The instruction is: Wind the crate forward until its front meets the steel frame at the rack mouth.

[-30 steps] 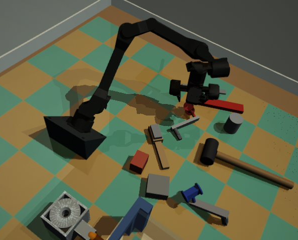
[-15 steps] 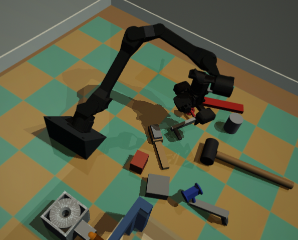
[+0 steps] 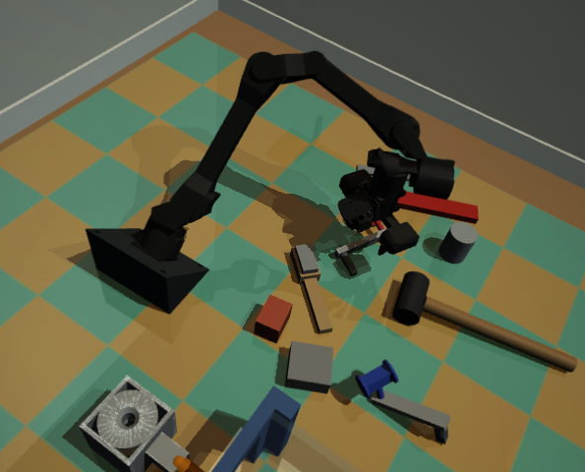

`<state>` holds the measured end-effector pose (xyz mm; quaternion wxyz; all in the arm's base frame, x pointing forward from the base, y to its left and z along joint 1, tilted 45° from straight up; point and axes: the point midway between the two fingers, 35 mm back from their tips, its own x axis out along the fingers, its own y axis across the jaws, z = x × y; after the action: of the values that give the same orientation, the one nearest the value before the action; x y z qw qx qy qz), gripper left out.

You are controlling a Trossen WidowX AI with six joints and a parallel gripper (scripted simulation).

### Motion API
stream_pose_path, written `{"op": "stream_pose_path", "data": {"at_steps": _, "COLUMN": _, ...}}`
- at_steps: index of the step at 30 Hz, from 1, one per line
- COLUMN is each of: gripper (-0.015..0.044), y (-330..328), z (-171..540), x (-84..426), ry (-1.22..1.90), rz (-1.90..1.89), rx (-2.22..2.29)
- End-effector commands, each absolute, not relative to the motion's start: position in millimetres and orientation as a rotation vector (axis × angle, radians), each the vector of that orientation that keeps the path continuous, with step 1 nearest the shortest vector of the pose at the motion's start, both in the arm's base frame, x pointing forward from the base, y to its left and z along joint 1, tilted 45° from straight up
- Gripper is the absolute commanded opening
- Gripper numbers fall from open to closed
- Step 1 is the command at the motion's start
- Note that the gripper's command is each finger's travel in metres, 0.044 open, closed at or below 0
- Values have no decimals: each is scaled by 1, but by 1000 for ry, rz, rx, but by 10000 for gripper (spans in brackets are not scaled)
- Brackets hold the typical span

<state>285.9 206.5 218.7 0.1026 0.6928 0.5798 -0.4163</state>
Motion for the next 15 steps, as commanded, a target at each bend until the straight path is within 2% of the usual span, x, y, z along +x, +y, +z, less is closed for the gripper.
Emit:
{"op": "stream_pose_path", "data": {"at_steps": 1, "gripper": 440, "y": 217, "z": 206, "x": 282, "ry": 1714, "rz": -1243, "rx": 2038}}
{"op": "stream_pose_path", "data": {"at_steps": 15, "gripper": 440, "y": 228, "z": 195, "x": 282, "ry": 1715, "rz": -1243, "rx": 2039}}
